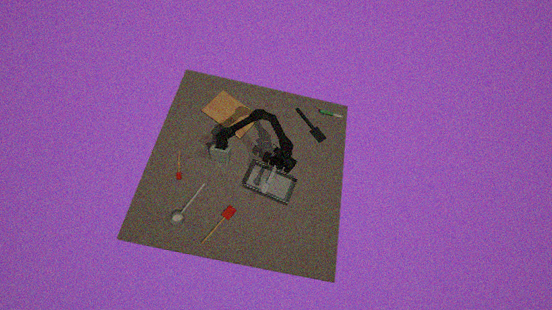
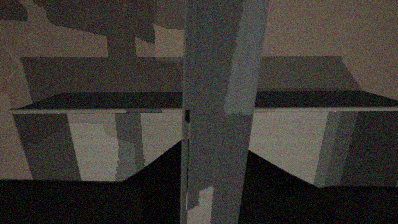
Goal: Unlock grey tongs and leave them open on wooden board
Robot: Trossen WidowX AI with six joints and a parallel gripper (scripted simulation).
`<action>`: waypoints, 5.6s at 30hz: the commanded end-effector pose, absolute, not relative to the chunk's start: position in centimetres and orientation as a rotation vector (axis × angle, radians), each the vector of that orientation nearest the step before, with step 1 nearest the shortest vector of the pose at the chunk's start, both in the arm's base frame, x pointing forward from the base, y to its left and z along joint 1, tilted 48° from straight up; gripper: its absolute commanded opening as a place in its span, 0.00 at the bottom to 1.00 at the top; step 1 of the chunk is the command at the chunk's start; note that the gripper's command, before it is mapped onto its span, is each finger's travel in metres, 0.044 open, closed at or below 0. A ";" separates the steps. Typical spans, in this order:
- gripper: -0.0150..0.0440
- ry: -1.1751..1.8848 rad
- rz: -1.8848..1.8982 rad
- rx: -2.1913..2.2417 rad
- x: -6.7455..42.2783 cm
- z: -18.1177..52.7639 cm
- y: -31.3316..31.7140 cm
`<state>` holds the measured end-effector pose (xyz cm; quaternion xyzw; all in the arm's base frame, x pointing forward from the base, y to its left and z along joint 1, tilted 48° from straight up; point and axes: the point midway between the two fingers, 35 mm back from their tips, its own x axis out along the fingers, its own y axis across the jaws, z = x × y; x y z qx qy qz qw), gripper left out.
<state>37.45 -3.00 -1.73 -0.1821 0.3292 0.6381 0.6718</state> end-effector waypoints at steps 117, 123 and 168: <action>0.00 0.337 1.665 -1.215 5.9 29.1 23.1; 0.00 0.294 1.660 -1.210 4.2 29.8 22.8; 0.00 0.082 1.711 -0.974 -3.2 34.0 19.2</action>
